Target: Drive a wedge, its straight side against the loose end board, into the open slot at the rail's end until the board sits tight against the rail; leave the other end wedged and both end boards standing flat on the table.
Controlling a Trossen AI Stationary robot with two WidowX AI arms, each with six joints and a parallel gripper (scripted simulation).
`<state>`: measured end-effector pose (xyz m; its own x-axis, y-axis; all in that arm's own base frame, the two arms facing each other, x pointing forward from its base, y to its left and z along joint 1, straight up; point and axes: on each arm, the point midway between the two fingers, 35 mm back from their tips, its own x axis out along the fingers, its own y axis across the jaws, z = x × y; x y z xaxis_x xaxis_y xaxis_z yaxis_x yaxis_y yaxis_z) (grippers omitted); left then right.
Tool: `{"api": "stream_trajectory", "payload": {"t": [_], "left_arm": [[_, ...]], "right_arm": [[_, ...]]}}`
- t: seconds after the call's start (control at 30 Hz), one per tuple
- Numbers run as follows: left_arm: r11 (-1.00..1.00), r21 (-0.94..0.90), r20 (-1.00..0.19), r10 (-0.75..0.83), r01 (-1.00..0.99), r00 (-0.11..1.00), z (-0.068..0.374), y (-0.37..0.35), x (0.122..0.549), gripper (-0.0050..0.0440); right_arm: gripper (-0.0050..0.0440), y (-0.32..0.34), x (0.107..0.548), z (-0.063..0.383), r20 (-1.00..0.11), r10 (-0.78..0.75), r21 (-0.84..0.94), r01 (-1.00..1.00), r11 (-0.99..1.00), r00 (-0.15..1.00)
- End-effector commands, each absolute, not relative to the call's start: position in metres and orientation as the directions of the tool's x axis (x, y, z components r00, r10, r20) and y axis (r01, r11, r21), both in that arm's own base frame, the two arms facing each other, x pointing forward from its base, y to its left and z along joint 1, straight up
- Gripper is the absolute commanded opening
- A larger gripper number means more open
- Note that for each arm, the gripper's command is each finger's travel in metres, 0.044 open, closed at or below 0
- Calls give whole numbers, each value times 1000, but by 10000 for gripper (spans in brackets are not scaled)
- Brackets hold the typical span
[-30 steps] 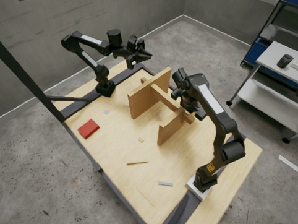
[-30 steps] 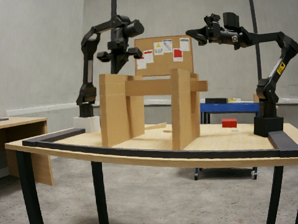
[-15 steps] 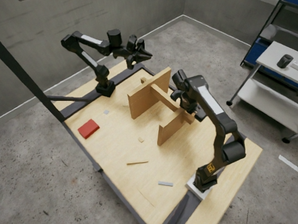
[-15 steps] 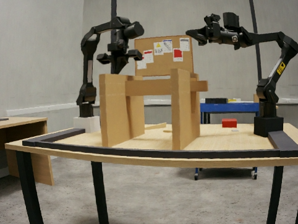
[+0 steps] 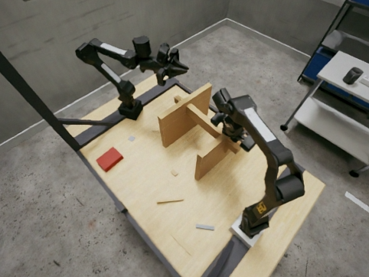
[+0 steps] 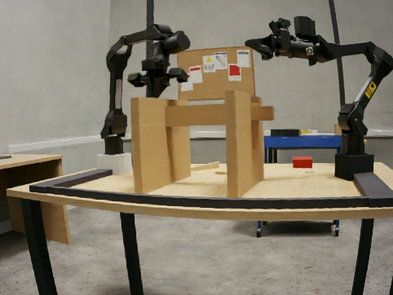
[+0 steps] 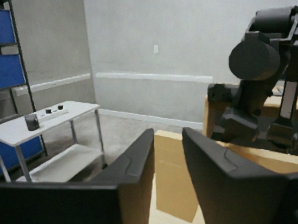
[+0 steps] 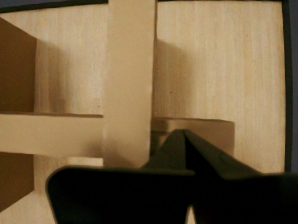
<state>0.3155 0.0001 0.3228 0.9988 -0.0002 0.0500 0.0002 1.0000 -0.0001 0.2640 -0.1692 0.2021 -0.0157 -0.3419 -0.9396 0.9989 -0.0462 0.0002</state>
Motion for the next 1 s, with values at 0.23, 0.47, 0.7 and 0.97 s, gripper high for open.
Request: {"api": "stream_trajectory", "payload": {"t": [0.23, 0.47, 0.7, 0.97], "left_arm": [[1000, 2, 72, 1, -1, 997, 333, 0, 315, 85], [1000, 2, 72, 1, -1, 997, 333, 0, 315, 85], [1000, 2, 72, 1, -1, 997, 333, 0, 315, 85], [1000, 2, 72, 1, -1, 997, 333, 0, 315, 85]], "right_arm": [[-50, -168, 262, 200, -935, -354, 16, 999, -46, -1], [-50, -167, 263, 193, -942, -335, -4, 999, -46, -19], [-50, -166, 262, 183, -948, -317, -31, 999, -44, -43], [-50, -164, 261, 176, -951, -301, -53, 998, -43, -63]]}}
